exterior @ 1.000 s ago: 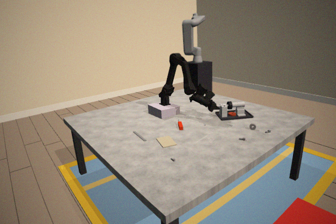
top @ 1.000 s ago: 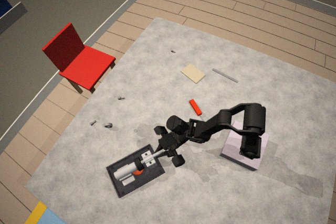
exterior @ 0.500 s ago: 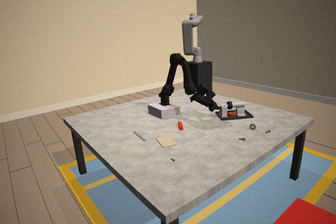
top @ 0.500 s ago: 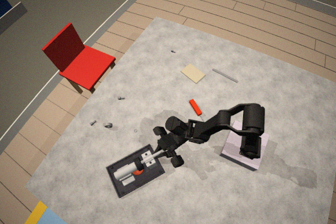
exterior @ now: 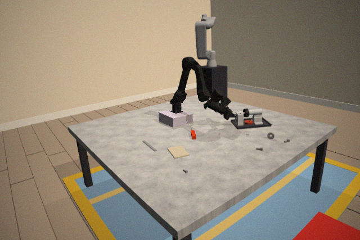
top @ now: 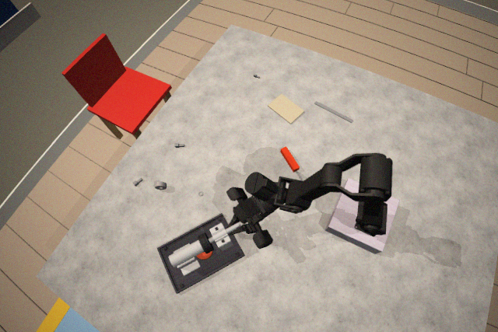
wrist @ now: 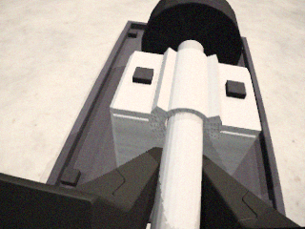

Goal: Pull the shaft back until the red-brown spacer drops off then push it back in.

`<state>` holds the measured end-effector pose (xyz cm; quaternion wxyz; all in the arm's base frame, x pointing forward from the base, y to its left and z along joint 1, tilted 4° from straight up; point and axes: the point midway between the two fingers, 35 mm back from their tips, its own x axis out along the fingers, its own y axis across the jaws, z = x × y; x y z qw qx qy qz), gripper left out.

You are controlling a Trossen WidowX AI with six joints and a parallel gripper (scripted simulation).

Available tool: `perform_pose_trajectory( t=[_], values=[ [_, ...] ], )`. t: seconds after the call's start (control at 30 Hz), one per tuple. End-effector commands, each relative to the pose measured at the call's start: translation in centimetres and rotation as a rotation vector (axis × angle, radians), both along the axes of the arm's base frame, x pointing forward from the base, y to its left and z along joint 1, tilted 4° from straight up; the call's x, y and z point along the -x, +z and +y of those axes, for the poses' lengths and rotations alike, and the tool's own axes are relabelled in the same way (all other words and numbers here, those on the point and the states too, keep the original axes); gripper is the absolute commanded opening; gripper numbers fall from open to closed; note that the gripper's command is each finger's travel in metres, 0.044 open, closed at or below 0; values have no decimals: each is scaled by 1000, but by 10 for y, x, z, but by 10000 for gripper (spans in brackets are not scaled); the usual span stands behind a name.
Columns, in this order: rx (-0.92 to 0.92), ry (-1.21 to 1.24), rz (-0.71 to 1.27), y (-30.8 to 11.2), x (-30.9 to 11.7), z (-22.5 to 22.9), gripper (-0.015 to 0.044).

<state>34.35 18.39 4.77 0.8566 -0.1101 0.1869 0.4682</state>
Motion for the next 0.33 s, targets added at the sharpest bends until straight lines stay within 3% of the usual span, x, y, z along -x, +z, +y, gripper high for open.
perform_pose_trajectory(
  t=[0.0,0.3],
  values=[
    [0,0,-1,0,0,0,131],
    [1,0,0,3,2,-5,367]
  ],
)
